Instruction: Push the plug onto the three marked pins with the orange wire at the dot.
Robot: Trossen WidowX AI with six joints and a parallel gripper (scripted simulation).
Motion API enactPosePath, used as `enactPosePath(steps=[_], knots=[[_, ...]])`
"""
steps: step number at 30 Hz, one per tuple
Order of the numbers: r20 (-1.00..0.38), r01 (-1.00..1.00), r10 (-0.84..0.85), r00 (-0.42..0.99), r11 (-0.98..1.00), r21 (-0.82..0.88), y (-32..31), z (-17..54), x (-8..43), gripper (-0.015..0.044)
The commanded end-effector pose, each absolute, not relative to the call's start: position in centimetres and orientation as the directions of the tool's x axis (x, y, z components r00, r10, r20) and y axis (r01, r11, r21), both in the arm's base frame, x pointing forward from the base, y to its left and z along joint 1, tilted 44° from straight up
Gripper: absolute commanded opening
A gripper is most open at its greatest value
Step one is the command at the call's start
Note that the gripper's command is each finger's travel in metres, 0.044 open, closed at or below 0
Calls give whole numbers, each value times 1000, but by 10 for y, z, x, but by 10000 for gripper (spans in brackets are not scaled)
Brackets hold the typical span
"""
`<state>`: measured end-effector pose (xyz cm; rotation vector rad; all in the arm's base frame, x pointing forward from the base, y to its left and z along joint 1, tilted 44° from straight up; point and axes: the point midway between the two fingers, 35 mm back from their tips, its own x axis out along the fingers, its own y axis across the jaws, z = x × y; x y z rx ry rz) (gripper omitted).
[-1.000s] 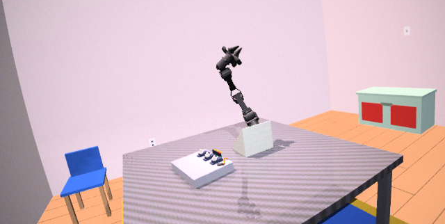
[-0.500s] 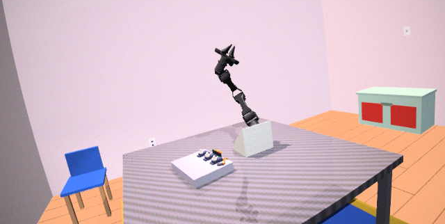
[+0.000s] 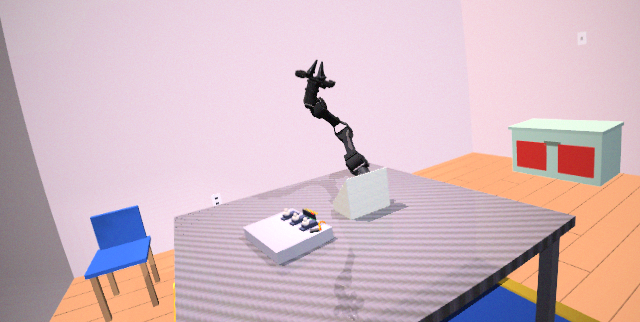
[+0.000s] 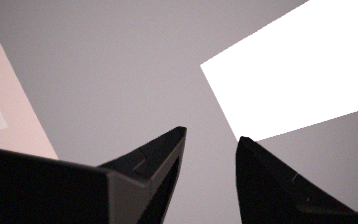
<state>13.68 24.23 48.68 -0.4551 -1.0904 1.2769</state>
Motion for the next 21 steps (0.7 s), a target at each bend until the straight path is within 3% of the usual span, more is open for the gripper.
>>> enactPosePath(steps=[1, 21], knots=[[402, -572, 916, 6, 333, -750, 236, 481, 154, 115], [389, -633, 816, 428, 577, -516, 193, 451, 229, 115]])
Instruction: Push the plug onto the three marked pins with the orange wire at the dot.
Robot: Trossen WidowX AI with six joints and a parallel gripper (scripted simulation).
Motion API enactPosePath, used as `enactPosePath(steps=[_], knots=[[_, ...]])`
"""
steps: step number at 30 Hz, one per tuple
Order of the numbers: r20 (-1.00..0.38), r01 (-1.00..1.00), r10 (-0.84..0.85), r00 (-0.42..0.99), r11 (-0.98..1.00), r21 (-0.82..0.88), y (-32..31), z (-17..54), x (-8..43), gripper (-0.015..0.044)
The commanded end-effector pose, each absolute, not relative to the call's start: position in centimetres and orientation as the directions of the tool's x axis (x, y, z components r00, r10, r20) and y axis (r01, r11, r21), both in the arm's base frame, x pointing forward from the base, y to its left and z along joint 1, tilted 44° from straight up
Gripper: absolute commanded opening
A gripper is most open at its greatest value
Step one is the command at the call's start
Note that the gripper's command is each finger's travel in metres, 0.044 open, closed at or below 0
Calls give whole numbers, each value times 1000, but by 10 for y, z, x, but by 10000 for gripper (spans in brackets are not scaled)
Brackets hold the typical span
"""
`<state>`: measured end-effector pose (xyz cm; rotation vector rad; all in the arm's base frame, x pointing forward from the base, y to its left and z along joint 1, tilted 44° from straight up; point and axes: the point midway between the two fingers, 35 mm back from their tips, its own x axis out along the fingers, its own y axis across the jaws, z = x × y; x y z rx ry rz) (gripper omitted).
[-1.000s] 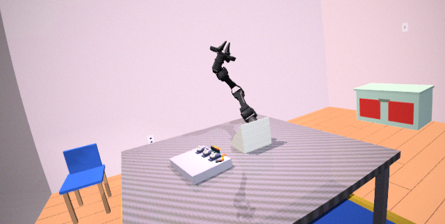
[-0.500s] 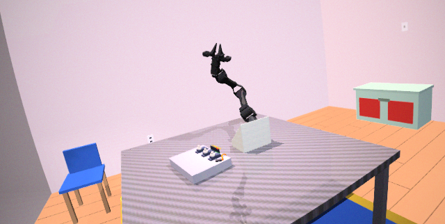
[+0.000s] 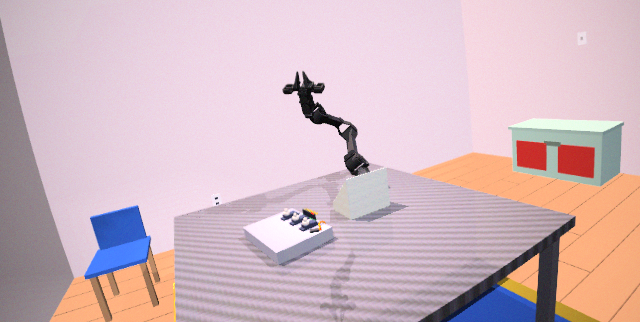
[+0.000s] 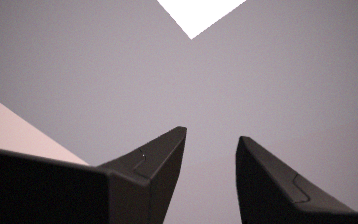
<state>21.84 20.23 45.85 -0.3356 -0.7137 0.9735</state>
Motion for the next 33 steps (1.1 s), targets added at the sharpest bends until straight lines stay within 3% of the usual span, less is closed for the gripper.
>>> enactPosePath(steps=[1, 18, 33], knots=[[386, -630, 807, 448, 591, -504, 190, 450, 232, 115], [304, -511, 584, 752, 809, -291, 132, 412, 283, 115], [193, -290, 310, 931, 949, -125, 68, 372, 309, 115]])
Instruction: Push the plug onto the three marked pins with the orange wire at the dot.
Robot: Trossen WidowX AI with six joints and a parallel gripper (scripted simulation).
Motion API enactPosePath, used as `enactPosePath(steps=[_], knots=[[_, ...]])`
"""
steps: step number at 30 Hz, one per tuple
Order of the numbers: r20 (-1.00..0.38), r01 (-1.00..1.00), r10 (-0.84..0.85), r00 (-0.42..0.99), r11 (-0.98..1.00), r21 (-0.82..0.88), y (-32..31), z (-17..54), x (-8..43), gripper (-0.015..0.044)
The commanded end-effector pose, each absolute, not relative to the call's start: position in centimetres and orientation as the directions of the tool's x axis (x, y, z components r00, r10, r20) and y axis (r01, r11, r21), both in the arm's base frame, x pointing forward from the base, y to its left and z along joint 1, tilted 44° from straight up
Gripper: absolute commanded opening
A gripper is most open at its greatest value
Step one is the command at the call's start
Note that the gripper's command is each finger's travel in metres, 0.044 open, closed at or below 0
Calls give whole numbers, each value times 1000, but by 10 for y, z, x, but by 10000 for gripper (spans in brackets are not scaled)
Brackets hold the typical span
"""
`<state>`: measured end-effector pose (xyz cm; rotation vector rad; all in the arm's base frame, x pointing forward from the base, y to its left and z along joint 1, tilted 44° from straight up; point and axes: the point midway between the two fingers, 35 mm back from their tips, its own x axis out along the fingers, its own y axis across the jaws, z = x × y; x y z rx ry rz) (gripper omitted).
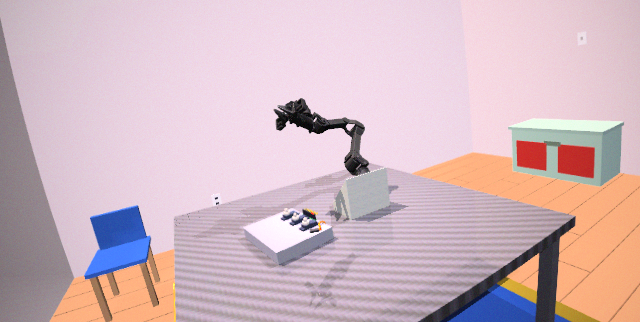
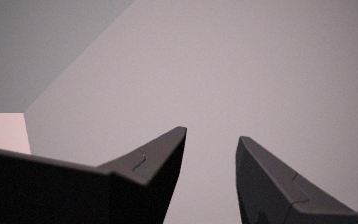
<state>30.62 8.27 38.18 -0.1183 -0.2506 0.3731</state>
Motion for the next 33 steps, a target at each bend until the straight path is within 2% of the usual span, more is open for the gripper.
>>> enactPosePath(steps=[1, 16, 25, 33], knots=[[185, -273, 290, 939, 955, -115, 64, 369, 310, 115], [32, -2, 2, 999, 1000, 15, 2, 323, 321, 115], [-237, 68, -37, 971, 990, 125, 7, 270, 363, 115], [-478, 183, -84, 874, 969, 164, 14, 212, 391, 115]])
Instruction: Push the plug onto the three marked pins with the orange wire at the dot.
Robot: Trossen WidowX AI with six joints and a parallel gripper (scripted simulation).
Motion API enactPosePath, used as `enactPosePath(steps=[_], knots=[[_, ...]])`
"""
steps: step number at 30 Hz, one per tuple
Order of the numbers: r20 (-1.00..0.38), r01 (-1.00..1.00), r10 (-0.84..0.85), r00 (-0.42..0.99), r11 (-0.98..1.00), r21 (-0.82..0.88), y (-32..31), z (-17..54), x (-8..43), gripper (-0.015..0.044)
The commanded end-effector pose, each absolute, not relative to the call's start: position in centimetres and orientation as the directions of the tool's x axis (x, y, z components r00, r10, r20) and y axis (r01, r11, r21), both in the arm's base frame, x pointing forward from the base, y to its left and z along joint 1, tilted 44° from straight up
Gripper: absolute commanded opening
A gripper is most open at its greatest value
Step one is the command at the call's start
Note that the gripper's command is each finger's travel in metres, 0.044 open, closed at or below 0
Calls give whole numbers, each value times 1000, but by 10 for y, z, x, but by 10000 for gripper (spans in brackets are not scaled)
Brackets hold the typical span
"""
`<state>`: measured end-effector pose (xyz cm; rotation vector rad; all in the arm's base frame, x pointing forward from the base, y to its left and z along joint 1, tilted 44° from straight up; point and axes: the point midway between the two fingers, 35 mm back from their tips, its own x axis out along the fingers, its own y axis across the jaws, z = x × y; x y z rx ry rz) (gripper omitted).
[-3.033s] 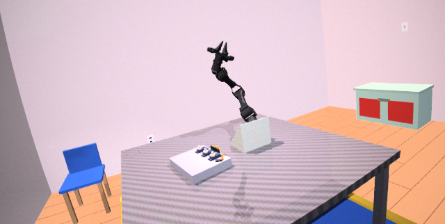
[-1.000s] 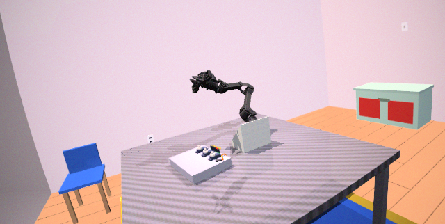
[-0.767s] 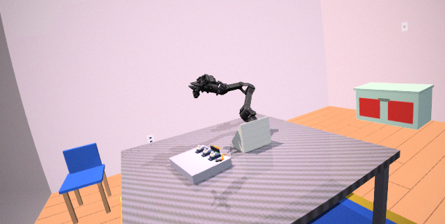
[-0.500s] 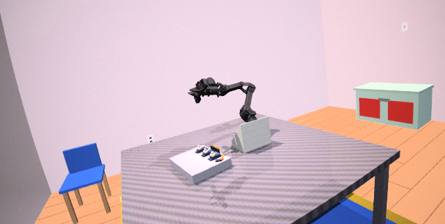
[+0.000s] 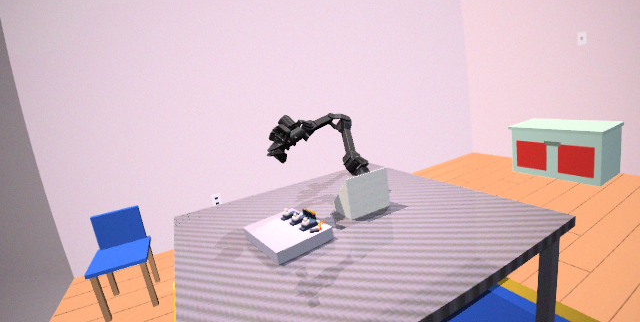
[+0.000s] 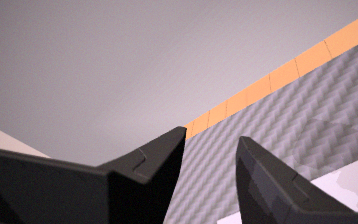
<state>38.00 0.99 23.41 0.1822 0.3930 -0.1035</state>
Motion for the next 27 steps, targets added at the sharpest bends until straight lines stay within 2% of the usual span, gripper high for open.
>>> enactPosePath(steps=[1, 15, 27], knots=[[-506, 199, -91, 858, 966, 164, 15, 204, 393, 115], [-813, 426, -234, 533, 904, 20, 30, 91, 409, 115], [-885, 524, -423, 196, 808, -271, 39, -1, 392, 115]])
